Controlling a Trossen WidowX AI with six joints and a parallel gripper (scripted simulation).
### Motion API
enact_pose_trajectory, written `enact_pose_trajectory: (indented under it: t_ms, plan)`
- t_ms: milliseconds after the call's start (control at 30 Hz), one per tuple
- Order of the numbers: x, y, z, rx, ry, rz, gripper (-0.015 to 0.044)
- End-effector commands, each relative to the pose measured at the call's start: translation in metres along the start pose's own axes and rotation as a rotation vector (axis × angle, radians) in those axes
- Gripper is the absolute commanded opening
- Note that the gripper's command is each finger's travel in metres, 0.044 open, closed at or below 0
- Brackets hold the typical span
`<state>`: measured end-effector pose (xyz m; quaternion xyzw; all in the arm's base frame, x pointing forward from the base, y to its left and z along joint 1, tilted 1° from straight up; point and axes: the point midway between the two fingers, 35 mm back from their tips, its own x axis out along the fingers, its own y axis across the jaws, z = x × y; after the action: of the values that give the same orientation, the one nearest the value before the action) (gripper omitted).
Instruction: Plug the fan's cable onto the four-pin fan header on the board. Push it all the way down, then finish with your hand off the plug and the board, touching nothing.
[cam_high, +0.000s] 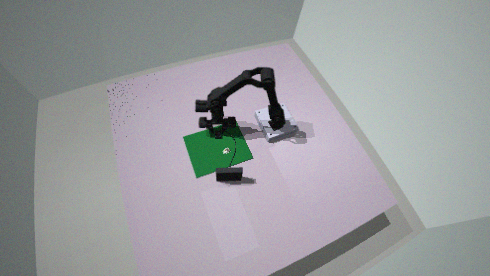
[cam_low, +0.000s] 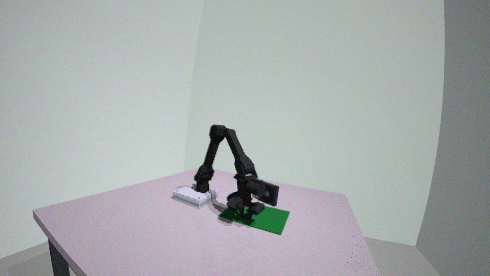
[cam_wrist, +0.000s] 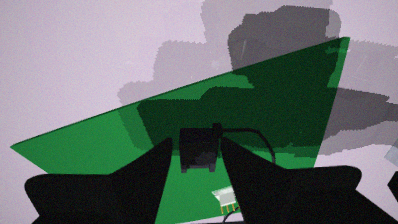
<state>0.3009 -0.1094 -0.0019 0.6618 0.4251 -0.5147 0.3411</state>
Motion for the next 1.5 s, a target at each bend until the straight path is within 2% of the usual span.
enact_pose_trajectory:
  t_ms: [0, 167, 500, 1467]
  plan:
    - [0.003, -0.001, 0.000, -0.003, 0.004, -0.003, 0.0210]
    - [0.001, 0.000, 0.000, 0.000, 0.000, -0.001, 0.0079]
    - [0.000, 0.000, 0.000, 0.000, 0.000, -0.001, 0.0000]
    - [-0.087, 0.002, -0.022, -0.003, 0.004, -0.002, 0.0000]
